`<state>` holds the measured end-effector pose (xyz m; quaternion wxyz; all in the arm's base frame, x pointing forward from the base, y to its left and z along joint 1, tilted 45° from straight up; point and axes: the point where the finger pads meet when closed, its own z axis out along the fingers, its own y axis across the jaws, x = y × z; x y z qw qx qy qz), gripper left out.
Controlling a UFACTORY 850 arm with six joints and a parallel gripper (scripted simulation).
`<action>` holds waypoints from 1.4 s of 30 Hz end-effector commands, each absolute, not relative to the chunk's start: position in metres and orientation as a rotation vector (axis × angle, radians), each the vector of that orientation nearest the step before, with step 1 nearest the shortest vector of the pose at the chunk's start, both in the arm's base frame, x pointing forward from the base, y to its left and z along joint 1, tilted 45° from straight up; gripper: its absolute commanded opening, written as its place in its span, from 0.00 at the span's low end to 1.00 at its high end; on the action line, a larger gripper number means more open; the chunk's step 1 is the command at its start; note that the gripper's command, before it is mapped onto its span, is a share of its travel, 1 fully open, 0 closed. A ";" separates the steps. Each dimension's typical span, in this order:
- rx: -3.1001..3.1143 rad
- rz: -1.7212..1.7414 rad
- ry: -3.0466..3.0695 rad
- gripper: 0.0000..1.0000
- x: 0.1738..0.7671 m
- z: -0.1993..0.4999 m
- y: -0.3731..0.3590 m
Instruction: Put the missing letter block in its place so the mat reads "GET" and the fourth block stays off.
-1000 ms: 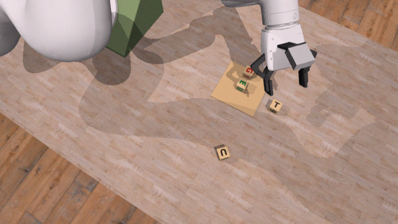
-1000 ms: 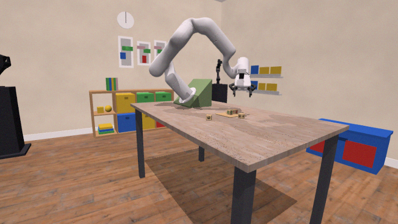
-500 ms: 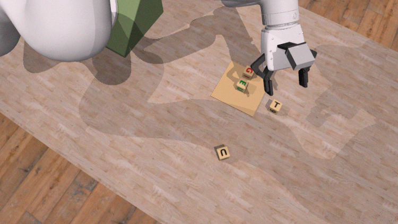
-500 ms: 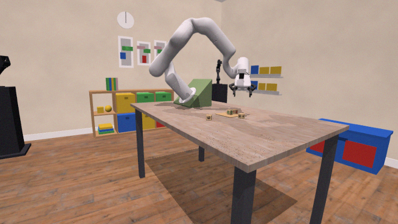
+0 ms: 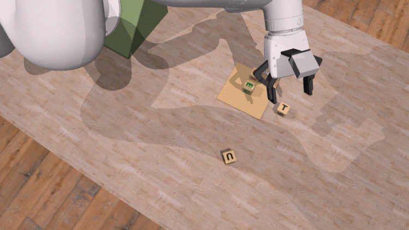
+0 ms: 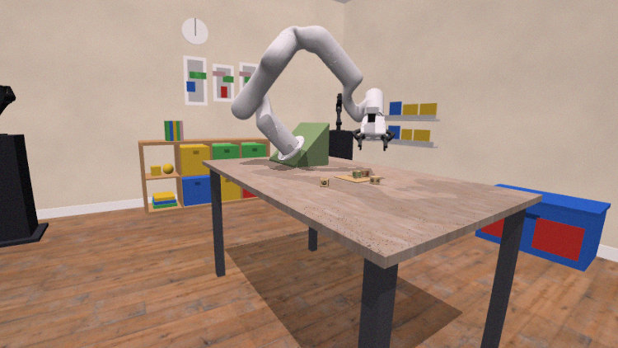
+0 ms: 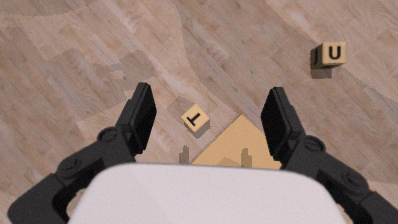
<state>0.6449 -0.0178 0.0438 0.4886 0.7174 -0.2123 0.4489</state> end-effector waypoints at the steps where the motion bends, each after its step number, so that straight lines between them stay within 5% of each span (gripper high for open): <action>1: 1.743 1.096 -0.517 1.00 0.635 0.085 -0.053; 14: 1.745 1.094 -0.518 1.00 0.576 0.172 -0.138; 42: 1.745 1.094 -0.518 1.00 0.575 0.173 -0.139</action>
